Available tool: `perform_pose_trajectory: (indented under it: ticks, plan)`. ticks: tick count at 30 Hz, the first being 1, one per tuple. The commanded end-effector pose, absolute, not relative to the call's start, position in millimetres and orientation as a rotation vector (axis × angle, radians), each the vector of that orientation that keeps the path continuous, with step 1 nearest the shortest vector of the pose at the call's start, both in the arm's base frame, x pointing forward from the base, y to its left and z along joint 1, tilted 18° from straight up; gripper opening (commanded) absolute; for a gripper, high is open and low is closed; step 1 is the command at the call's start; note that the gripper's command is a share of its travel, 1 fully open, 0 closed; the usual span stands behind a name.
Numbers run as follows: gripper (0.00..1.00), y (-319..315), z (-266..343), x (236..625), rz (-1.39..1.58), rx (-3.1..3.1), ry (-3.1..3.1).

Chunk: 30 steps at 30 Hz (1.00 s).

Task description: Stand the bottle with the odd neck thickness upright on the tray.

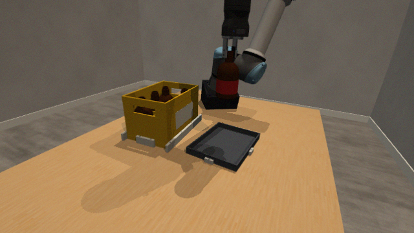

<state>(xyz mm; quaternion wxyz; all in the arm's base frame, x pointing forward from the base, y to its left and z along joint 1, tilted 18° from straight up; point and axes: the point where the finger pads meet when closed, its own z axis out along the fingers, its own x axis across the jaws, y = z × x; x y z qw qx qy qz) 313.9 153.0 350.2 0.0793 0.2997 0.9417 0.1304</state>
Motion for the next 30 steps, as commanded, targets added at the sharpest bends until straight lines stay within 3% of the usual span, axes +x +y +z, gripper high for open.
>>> perform_pose_trajectory:
  ticks: [1, 30]
  plan:
    - [0.0, 157.6, 351.6, 313.6, 0.39, 0.896, 2.817]
    - [0.0, 165.4, 353.0, 312.9, 0.39, 0.896, 2.817]
